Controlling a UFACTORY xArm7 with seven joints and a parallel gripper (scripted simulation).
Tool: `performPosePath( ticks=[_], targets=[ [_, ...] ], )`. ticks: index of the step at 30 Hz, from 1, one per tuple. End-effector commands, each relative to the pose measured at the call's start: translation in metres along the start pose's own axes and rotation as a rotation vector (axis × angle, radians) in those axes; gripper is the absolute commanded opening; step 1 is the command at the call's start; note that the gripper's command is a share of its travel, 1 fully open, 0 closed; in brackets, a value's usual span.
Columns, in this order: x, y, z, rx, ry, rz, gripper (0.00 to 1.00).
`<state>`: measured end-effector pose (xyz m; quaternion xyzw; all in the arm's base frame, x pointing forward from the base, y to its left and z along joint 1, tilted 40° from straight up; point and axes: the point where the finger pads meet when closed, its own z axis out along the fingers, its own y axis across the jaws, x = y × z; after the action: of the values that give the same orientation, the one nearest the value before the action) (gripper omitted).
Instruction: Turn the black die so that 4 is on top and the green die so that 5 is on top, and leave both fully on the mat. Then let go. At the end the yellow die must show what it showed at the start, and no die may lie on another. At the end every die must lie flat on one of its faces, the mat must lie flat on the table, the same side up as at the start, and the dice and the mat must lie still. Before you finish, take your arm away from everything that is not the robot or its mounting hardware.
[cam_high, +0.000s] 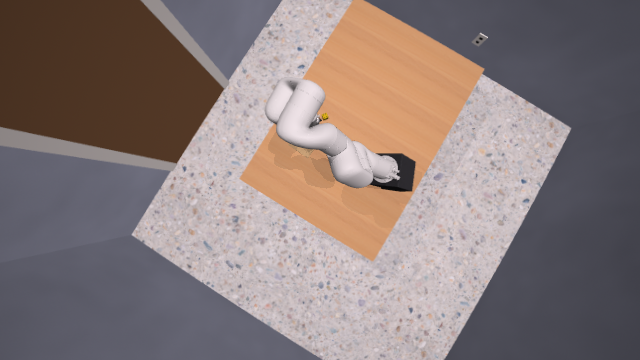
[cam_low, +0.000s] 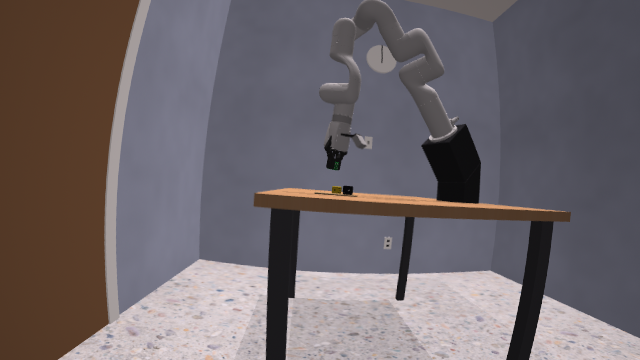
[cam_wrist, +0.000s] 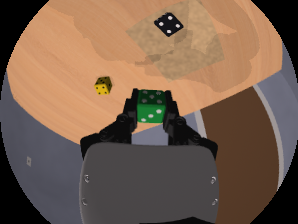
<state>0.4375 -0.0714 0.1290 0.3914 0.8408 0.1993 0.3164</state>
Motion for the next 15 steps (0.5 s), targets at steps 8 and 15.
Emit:
performPosePath(
  ticks=[8, 15],
  targets=[
    [0.012, 0.033, 0.002, 0.009, -0.007, 0.415, 0.27],
    [0.022, 0.050, 0.002, 0.008, -0.006, 0.619, 0.27]
  ],
)
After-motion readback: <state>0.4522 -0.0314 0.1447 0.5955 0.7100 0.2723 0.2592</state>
